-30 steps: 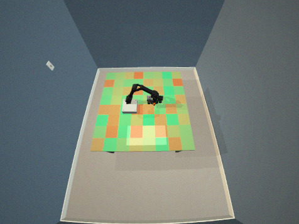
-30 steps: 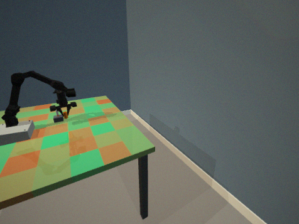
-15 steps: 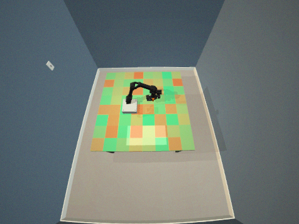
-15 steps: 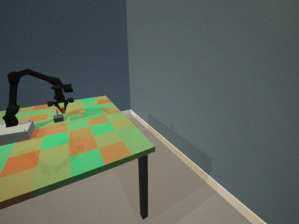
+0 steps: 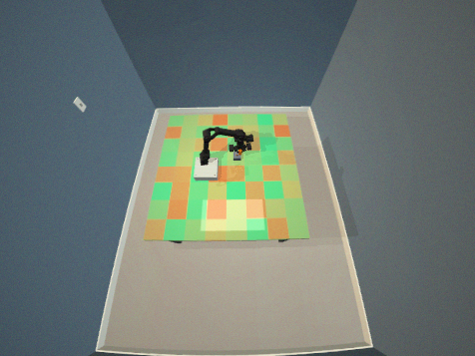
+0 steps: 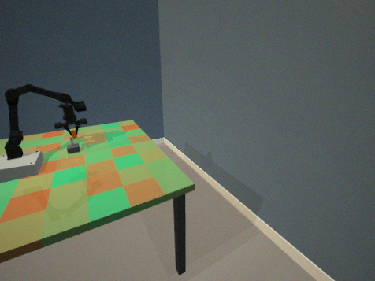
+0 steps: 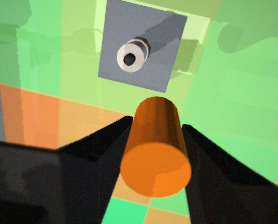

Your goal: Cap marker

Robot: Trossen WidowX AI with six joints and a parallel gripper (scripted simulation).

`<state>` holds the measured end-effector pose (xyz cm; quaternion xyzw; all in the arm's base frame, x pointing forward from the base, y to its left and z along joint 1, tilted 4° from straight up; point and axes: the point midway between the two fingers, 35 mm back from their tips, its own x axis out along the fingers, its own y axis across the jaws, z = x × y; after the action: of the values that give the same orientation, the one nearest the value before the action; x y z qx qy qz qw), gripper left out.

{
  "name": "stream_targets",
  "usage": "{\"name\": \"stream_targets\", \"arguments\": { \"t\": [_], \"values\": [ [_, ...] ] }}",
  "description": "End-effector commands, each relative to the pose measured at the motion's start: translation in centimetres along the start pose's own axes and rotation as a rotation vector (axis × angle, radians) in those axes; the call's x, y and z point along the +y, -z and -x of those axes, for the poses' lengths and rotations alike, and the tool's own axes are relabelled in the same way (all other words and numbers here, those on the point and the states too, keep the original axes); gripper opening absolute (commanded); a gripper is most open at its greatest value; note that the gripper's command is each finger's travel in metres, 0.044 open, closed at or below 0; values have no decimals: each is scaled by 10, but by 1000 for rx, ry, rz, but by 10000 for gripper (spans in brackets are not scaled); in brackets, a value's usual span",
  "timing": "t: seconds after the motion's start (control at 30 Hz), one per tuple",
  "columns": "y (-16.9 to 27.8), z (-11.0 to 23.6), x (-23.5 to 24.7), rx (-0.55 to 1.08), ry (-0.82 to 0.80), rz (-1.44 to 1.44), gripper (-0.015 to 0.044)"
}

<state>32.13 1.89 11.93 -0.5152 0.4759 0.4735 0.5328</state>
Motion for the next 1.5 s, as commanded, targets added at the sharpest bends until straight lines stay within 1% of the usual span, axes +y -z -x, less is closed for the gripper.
{"name": "stream_targets", "arguments": {
  "t": [0.0, 0.27, 0.63, 1.47],
  "values": [
    [-11, 5, 8, 4, -2, -5, 0],
    [-33, 14, 23, 1, -3, -5, 0],
    [-34, 6, 23, 1, -3, -5, 0],
    [-34, -34, 22, 1, -3, -5, 0]
  ]
}}
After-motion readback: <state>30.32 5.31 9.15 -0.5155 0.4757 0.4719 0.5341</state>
